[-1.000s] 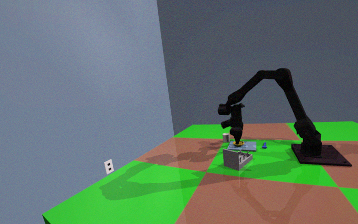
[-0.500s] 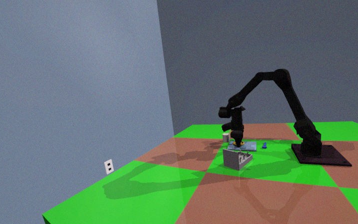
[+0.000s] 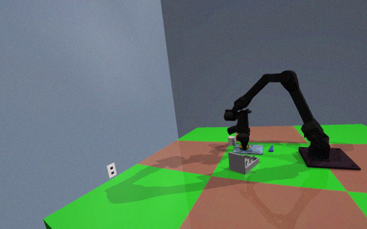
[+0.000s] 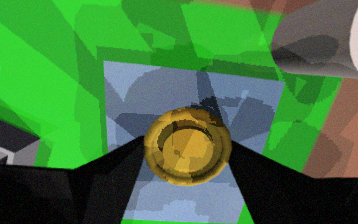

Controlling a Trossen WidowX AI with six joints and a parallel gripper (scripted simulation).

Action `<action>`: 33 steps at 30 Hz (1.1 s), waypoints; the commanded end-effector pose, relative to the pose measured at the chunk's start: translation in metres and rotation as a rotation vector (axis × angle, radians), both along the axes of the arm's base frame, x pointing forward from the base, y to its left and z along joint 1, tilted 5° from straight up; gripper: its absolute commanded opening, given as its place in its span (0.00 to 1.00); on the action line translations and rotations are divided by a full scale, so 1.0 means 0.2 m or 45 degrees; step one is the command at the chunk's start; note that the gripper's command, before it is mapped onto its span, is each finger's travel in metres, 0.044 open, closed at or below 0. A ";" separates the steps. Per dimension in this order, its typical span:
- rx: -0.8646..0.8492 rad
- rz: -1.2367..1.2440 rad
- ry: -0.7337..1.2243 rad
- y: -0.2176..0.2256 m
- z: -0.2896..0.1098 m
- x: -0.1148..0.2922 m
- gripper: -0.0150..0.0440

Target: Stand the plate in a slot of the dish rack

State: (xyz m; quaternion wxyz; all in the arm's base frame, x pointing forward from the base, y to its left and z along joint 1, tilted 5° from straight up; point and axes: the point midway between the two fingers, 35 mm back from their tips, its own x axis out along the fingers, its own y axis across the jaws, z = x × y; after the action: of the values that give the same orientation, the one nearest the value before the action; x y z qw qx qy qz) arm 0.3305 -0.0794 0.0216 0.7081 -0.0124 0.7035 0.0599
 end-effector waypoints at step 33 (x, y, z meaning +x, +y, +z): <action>-0.002 -0.008 -0.011 -0.07 0.62 0.09 0.25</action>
State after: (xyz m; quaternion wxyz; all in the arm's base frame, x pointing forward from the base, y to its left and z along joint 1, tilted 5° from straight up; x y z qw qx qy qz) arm 0.3481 -0.0923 0.1314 0.7058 -0.0073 0.7061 0.0567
